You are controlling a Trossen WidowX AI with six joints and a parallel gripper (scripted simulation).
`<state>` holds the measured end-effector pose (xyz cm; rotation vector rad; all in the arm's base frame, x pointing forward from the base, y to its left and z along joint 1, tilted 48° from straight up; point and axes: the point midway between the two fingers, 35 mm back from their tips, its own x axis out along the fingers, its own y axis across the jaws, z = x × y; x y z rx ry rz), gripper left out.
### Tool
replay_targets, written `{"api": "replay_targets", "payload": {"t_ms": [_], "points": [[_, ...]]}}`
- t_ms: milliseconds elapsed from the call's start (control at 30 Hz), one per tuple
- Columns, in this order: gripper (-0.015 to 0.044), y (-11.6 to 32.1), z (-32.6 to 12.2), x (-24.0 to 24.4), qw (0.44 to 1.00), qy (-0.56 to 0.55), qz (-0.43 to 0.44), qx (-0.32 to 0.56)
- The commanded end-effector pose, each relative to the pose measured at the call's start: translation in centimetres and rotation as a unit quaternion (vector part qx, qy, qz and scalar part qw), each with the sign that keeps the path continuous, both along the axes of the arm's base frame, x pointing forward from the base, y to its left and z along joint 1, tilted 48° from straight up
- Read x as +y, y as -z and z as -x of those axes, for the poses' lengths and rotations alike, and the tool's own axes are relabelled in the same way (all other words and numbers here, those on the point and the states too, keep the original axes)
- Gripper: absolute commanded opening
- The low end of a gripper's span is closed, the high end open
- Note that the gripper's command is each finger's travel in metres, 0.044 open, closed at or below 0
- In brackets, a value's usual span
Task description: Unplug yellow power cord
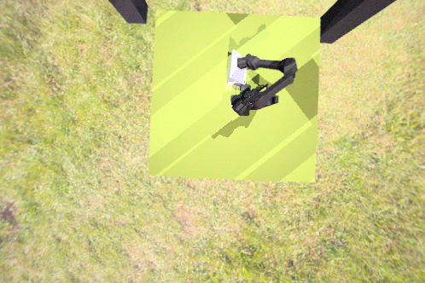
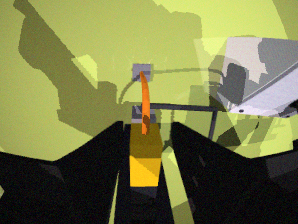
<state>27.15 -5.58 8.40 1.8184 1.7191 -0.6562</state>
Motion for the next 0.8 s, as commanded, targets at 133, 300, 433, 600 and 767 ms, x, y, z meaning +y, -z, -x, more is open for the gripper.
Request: {"api": "replay_targets", "payload": {"t_ms": [133,300,433,600,767], "points": [[0.016,-1.1,0.0,1.1,1.0,0.001,-0.002,0.0],[0.016,-1.7,0.0,1.6,1.0,0.001,-0.002,0.0],[0.016,-2.0,0.0,1.9,1.0,0.001,-0.003,0.0],[0.016,-1.9,0.0,2.0,1.0,0.001,-0.003,0.0],[0.016,-1.4,0.0,2.5,1.0,0.001,-0.003,0.0]]}}
